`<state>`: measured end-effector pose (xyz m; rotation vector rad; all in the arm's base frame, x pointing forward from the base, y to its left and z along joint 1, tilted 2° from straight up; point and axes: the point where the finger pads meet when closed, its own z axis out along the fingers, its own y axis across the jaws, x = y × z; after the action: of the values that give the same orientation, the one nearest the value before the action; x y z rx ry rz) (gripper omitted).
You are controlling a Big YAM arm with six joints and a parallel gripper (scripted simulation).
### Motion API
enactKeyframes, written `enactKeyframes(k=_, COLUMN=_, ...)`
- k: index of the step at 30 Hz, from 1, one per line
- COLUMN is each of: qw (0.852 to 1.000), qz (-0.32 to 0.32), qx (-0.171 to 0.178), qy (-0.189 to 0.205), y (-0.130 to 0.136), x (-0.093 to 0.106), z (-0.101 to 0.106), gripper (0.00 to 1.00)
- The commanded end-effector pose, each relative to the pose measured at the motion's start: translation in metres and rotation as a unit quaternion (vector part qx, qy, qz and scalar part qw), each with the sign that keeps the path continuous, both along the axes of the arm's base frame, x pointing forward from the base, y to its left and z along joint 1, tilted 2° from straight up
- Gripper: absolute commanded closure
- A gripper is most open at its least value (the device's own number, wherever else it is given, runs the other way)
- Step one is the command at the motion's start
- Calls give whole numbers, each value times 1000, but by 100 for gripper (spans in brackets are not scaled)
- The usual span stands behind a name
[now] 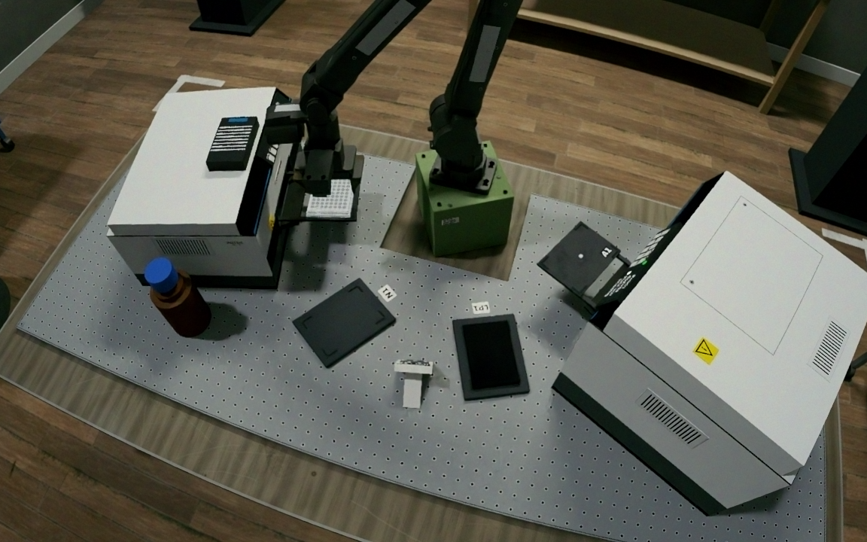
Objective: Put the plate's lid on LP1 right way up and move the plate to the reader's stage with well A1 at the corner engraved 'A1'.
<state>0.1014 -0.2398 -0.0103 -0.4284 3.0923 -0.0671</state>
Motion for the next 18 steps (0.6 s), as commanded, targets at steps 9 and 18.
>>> enactKeyframes(k=9, qw=999, qz=-45, qx=-14, qy=-8, y=-12, x=37, z=16, gripper=14)
enactKeyframes(k=18, qw=999, qz=-49, qx=-8, qy=-11, y=10, x=57, z=17, gripper=14)
